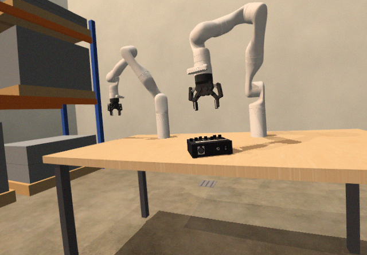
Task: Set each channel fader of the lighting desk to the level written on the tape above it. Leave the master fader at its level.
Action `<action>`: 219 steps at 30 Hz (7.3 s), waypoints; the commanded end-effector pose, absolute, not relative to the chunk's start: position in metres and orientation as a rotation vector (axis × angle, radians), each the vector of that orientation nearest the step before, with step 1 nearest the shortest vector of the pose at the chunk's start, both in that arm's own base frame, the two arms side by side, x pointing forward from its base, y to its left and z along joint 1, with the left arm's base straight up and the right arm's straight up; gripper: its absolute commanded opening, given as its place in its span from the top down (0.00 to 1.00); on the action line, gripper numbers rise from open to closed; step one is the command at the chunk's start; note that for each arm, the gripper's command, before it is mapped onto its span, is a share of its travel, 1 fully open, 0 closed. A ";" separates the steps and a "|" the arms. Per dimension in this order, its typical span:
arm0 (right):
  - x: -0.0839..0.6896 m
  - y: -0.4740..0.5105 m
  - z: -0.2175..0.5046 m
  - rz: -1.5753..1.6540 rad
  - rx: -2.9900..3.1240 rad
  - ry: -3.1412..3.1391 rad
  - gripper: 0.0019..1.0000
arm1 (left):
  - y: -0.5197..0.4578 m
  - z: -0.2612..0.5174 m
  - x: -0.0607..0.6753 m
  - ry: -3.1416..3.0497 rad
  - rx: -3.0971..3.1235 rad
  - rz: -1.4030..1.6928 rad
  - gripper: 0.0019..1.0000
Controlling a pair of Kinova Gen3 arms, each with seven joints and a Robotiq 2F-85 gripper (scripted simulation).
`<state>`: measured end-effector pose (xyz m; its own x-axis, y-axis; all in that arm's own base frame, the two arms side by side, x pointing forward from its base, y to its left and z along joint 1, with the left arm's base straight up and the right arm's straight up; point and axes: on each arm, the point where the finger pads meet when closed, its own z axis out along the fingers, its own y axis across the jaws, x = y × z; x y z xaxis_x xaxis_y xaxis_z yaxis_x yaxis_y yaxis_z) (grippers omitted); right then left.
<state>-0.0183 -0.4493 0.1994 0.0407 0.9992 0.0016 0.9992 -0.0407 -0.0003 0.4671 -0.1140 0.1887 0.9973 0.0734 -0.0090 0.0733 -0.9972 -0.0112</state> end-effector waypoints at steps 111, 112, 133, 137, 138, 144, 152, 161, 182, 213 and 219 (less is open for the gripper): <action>-0.018 -0.450 0.200 0.000 -2.266 -2.176 0.00 | -0.101 0.117 0.391 2.958 -1.057 0.000 0.90; -0.018 -0.450 0.200 0.000 -2.266 -2.176 0.00 | -0.101 0.117 0.391 2.958 -1.057 0.000 0.90; -0.018 -0.450 0.200 0.000 -2.266 -2.176 0.00 | -0.101 0.117 0.391 2.958 -1.057 0.000 0.90; -0.018 -0.450 0.200 0.000 -2.266 -2.176 0.00 | -0.101 0.116 0.391 2.958 -1.057 0.000 0.90; -0.018 -0.450 0.200 0.000 -2.266 -2.176 0.00 | -0.101 0.116 0.391 2.958 -1.057 0.000 0.90; -0.018 -0.450 0.200 0.000 -2.266 -2.176 0.00 | -0.100 0.115 0.391 2.958 -1.057 0.000 0.90; -0.018 -0.450 0.200 0.000 -2.266 -2.176 0.00 | -0.100 0.112 0.391 2.958 -1.057 0.000 0.90; -0.018 -0.450 0.200 0.000 -2.266 -2.176 0.00 | -0.100 0.106 0.391 2.958 -1.057 0.000 0.90; -0.018 -0.450 0.200 0.000 -2.266 -2.176 0.00 | -0.100 0.095 0.391 2.958 -1.057 0.000 0.90; -0.018 -0.450 0.200 0.000 -2.266 -2.176 0.00 | -0.100 0.093 0.391 2.958 -1.057 0.000 0.90; -0.018 -0.450 0.200 0.000 -2.266 -2.176 0.00 | -0.100 0.093 0.391 2.958 -1.057 0.000 0.90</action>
